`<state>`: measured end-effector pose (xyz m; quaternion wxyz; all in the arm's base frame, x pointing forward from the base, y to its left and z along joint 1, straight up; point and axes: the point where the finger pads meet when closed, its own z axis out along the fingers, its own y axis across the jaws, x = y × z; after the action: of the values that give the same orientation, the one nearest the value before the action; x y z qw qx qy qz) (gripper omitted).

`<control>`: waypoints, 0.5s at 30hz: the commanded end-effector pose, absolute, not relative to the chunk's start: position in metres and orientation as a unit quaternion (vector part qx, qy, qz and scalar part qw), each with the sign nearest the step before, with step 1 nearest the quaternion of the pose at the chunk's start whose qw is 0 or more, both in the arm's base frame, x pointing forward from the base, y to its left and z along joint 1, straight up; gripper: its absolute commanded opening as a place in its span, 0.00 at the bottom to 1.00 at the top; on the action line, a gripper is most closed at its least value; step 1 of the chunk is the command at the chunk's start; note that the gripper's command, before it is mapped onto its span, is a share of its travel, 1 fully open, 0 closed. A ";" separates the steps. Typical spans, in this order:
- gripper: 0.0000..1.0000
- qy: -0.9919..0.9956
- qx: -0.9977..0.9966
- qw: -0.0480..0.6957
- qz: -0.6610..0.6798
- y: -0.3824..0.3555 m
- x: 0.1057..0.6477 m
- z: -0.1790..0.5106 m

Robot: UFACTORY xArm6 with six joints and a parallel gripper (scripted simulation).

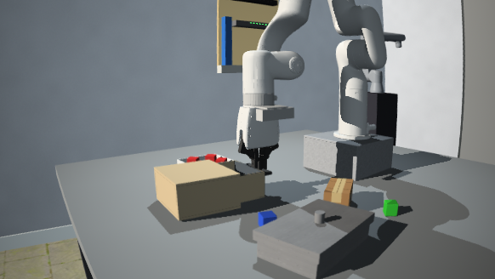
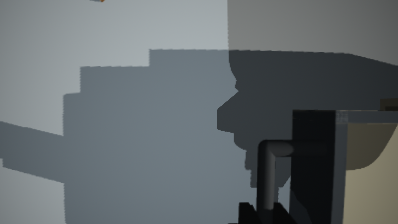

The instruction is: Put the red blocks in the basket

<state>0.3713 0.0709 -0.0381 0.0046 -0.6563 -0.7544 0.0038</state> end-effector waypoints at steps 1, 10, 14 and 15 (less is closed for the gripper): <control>0.00 -0.754 -0.656 0.004 0.002 0.072 0.380 -0.037; 0.00 -0.754 -0.656 0.004 0.002 0.075 0.397 -0.037; 0.00 -0.754 -0.656 0.004 0.002 0.076 0.407 -0.037; 0.00 -0.754 -0.656 0.004 0.002 0.076 0.409 -0.037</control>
<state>0.4016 0.0751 -0.0383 0.0045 -0.6563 -0.7544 0.0037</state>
